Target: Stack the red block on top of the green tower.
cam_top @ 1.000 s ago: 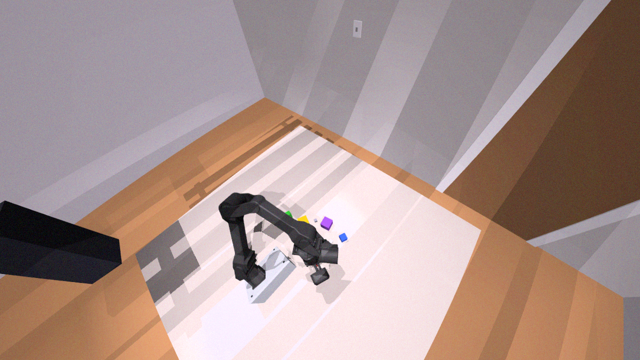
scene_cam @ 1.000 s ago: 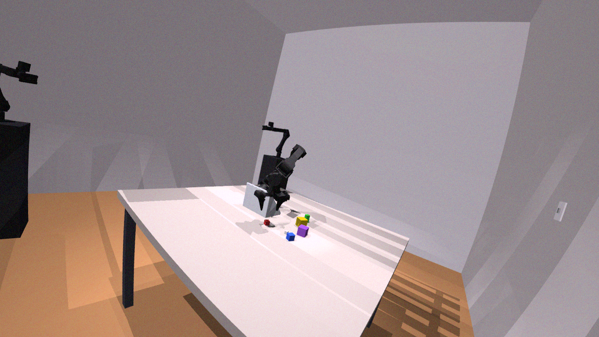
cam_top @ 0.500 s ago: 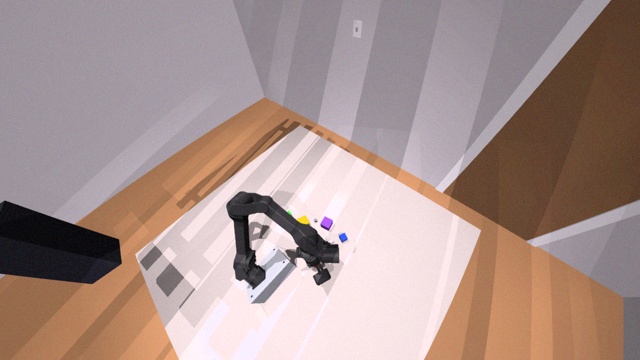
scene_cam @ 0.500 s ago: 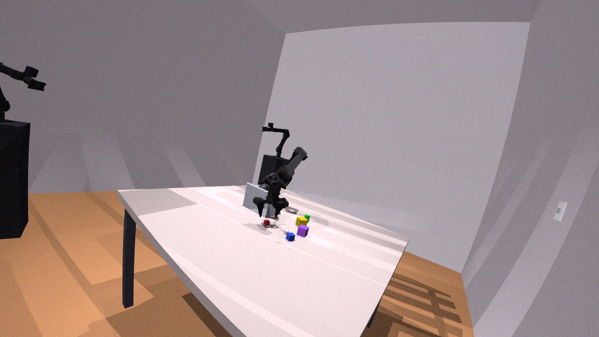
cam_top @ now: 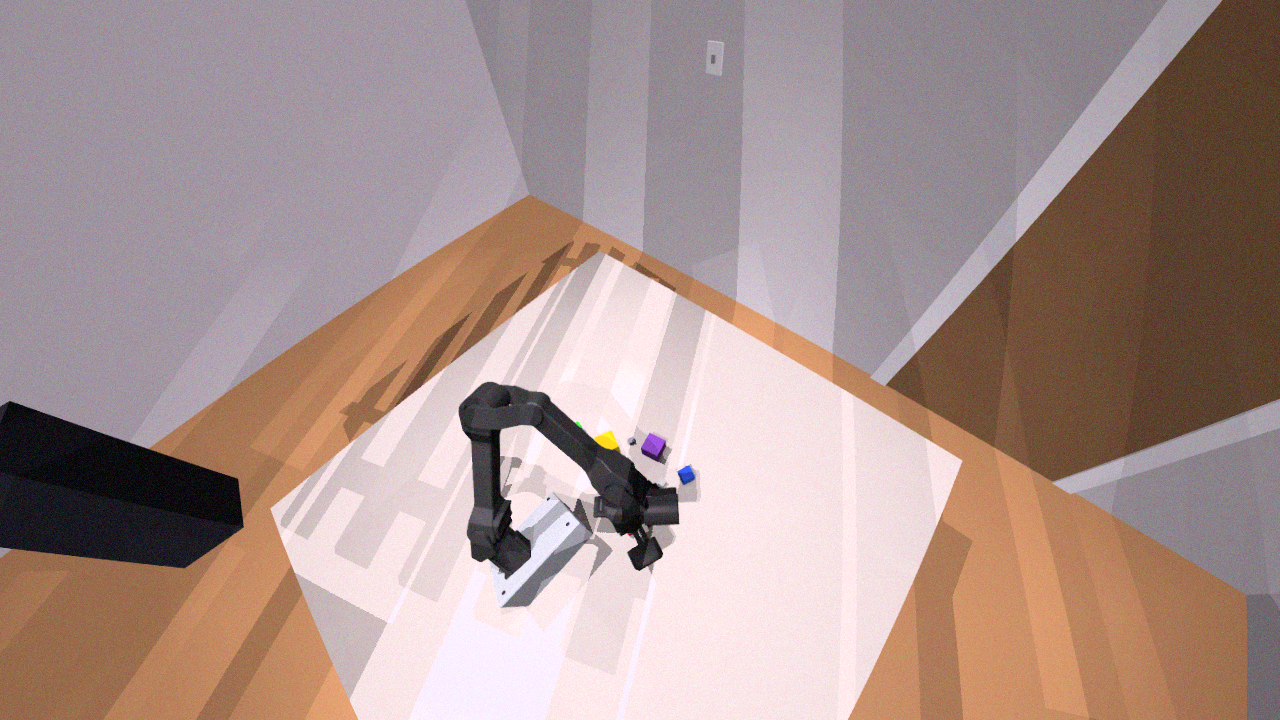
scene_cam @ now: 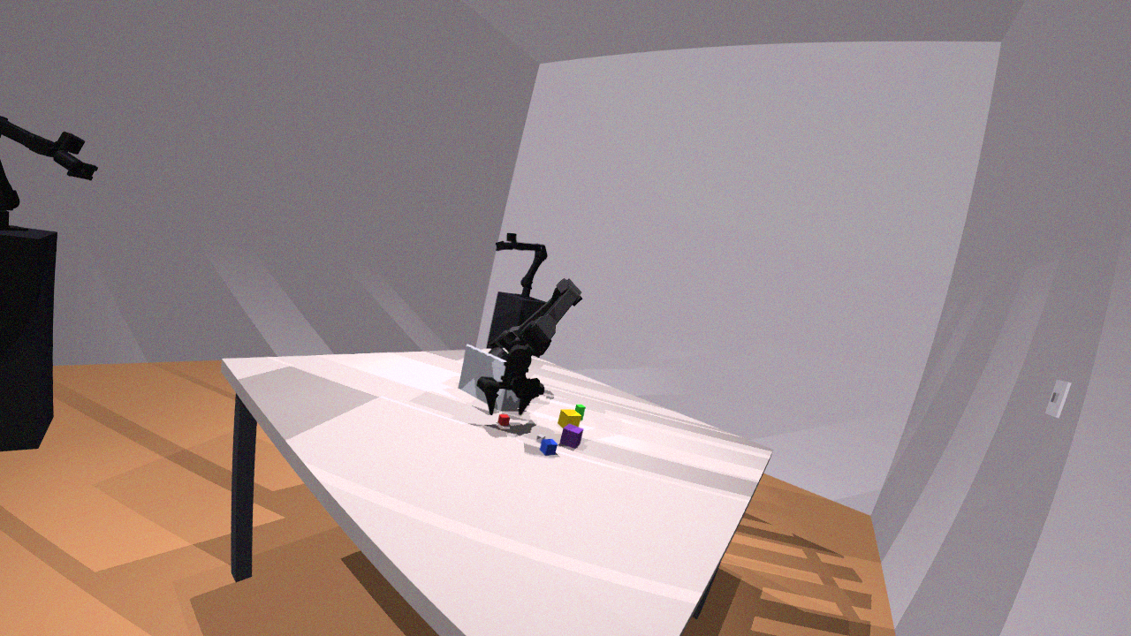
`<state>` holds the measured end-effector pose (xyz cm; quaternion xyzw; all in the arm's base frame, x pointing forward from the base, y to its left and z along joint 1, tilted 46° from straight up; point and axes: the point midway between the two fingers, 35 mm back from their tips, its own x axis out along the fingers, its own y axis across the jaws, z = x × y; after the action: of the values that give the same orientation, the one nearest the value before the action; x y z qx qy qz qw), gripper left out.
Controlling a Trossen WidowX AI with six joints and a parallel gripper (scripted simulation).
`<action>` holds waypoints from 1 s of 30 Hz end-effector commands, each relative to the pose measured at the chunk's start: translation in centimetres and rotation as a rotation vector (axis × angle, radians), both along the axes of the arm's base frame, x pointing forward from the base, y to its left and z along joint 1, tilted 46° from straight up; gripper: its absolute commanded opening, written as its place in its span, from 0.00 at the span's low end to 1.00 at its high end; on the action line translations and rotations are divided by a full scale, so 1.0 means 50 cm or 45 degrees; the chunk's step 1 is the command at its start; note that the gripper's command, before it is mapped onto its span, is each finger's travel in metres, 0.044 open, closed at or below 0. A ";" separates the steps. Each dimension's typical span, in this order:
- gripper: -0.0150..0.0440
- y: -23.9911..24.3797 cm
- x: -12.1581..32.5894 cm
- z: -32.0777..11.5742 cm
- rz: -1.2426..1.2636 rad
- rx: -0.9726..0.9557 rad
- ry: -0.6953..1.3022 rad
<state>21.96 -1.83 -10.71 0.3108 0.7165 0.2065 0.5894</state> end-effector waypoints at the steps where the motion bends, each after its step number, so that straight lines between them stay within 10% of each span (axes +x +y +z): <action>1: 1.00 0.020 -0.014 -0.013 -0.001 0.020 0.028; 30: 1.00 0.034 -0.018 -0.026 -0.001 0.021 0.029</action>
<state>21.29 -0.21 -12.12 0.3133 0.7199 0.2085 0.5832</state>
